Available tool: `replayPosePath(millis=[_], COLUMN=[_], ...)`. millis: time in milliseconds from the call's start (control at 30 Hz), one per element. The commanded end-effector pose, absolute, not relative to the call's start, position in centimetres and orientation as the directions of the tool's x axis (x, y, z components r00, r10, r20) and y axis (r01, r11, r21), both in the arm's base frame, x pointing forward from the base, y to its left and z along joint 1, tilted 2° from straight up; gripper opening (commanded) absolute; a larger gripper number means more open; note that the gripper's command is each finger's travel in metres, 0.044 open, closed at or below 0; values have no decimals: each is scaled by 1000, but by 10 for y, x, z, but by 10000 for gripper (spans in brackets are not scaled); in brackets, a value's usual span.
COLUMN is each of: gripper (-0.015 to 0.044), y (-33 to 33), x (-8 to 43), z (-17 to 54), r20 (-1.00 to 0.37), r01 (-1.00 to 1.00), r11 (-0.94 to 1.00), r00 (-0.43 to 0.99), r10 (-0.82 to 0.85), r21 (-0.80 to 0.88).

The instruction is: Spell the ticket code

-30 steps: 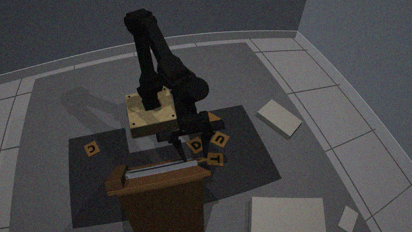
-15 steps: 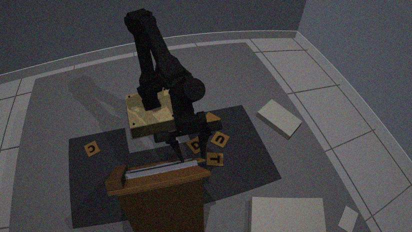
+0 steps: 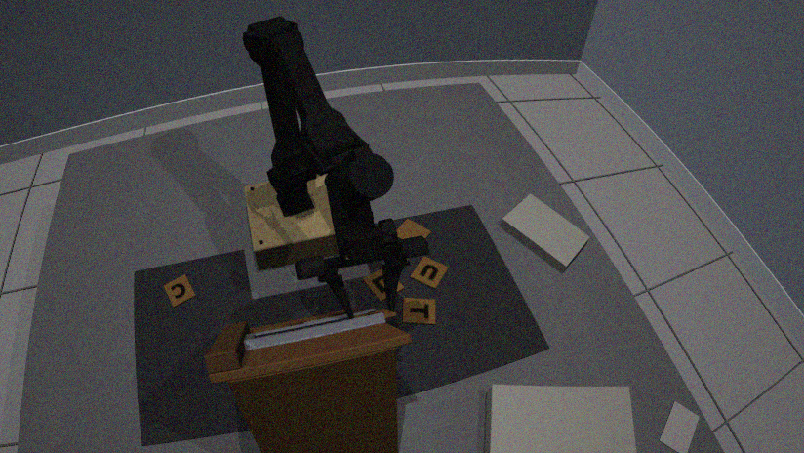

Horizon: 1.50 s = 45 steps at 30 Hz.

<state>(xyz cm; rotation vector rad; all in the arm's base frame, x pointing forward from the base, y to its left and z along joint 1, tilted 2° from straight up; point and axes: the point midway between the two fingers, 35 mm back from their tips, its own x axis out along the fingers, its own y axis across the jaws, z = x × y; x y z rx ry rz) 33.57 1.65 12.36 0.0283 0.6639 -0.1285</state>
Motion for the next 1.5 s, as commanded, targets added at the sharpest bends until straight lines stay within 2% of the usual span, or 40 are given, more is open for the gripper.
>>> replayPosePath(millis=[0,1467], gripper=[0,0], y=[15,-6], x=[336,333], z=[124,124], r20=[-615,-615], r01=[122,123], r11=[992,992], r00=[781,781], r10=[-106,-107], r21=[-15,-18])
